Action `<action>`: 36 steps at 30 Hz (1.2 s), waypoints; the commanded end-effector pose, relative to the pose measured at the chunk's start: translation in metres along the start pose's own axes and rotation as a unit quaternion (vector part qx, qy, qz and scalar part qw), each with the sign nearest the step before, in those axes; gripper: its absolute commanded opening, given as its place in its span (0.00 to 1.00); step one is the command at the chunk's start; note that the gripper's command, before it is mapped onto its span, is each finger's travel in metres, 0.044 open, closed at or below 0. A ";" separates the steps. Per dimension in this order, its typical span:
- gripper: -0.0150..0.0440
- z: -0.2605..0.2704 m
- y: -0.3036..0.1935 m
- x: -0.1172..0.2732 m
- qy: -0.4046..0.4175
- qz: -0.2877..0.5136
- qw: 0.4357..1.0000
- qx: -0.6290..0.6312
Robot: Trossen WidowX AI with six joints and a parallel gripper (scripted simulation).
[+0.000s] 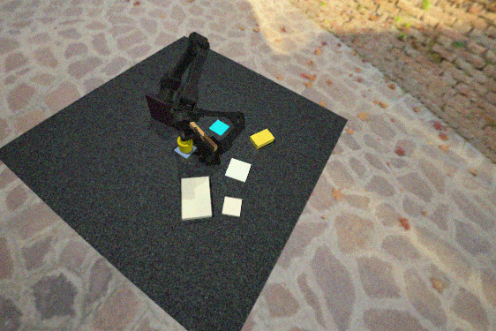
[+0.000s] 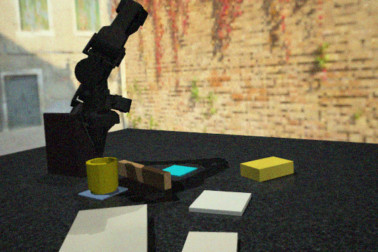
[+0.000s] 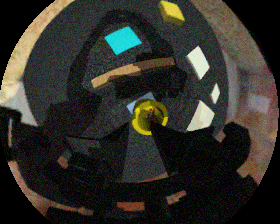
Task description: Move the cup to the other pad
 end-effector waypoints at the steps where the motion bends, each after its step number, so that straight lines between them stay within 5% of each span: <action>1: 0.54 0.003 0.000 -0.009 0.007 -0.005 1.000 -0.006; 36: 0.54 0.006 0.001 -0.053 0.007 -0.007 1.000 -0.006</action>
Point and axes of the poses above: the point midway between the two fingers, 35 mm back from their tips, its own x axis back along the fingers, its own z axis across the jaws, y = z × x, the point moved 10 cm from there along x, back along the fingers, and after that the axes turned 10 degrees about x, right-handed, at the moved point
